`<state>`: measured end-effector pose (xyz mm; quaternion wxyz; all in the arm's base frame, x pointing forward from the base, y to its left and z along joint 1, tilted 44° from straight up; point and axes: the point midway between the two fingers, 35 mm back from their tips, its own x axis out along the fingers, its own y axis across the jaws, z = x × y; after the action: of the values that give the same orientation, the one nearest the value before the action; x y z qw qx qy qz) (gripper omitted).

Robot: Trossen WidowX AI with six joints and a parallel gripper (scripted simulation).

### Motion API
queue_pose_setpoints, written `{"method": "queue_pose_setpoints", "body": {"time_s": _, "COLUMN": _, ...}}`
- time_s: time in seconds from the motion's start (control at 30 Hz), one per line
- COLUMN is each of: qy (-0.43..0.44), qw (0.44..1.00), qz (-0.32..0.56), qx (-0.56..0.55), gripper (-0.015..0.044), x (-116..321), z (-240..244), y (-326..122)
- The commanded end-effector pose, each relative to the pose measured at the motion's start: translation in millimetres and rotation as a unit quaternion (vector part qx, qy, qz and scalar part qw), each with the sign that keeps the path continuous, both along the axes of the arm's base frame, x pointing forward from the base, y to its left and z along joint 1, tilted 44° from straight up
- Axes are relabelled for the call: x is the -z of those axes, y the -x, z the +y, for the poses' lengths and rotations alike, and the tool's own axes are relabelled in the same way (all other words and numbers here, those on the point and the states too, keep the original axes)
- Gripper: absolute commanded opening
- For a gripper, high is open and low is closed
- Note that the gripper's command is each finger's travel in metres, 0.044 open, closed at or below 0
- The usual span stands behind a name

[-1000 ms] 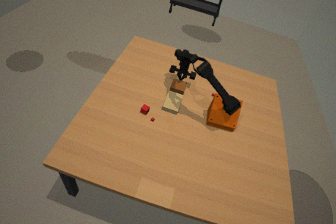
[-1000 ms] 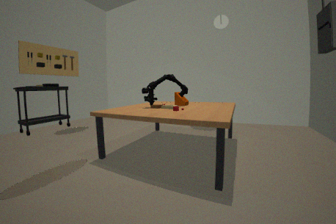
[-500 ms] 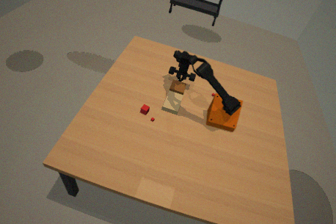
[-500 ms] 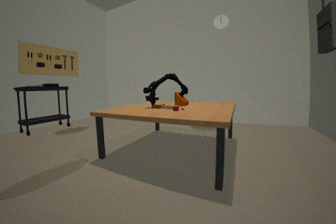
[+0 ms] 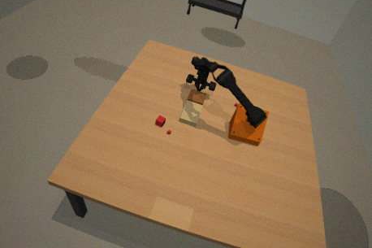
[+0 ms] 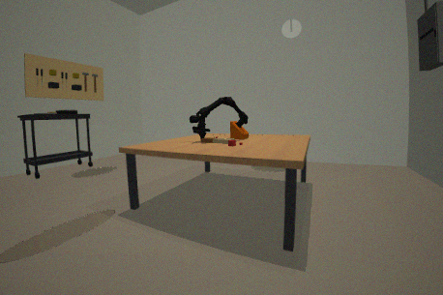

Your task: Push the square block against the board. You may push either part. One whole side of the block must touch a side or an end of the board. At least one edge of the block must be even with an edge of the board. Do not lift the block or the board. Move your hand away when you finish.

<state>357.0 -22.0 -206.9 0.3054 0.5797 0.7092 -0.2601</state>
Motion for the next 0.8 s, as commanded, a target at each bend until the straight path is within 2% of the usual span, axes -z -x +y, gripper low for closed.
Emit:
{"method": "queue_pose_setpoints", "body": {"time_s": 0.0, "qy": -0.002, "qw": 1.000, "qz": 0.003, "qx": -0.002, "gripper": 0.0000, "x": 6.5, "z": -2.6, "y": 1.1}}
{"method": "queue_pose_setpoints", "body": {"time_s": 0.77, "qy": -0.001, "qw": 1.000, "qz": 0.003, "qx": -0.002, "gripper": 0.0000, "x": 31.3, "z": -29.6, "y": -4.6}}
